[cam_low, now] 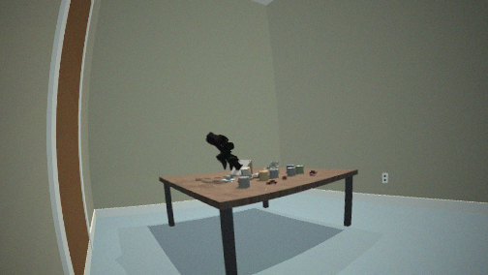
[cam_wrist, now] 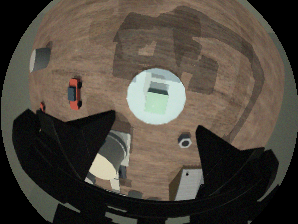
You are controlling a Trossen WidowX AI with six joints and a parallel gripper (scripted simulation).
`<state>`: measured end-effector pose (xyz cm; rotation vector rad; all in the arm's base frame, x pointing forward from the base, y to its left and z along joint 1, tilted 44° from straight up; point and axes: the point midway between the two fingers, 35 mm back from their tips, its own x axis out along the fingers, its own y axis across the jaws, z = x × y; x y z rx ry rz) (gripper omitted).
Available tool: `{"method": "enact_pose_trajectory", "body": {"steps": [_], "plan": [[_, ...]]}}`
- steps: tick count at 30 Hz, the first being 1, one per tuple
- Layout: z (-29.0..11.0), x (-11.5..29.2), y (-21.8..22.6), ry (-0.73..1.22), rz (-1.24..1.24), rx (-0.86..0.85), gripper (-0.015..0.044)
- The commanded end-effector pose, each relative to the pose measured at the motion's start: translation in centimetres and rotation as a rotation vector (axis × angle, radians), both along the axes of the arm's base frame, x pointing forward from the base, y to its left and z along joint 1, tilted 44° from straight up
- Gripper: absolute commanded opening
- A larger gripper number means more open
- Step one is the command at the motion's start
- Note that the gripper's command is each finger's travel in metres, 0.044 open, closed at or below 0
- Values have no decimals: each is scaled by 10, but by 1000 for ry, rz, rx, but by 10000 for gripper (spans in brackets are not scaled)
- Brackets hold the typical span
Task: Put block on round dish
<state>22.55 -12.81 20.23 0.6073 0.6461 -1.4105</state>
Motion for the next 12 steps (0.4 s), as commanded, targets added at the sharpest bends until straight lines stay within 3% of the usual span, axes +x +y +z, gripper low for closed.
{"method": "enact_pose_trajectory", "body": {"steps": [1, 12], "plan": [[20, 0, 18, -10, 12, -5, 440], [21, -1, 19, -10, 12, -5, 440]]}}
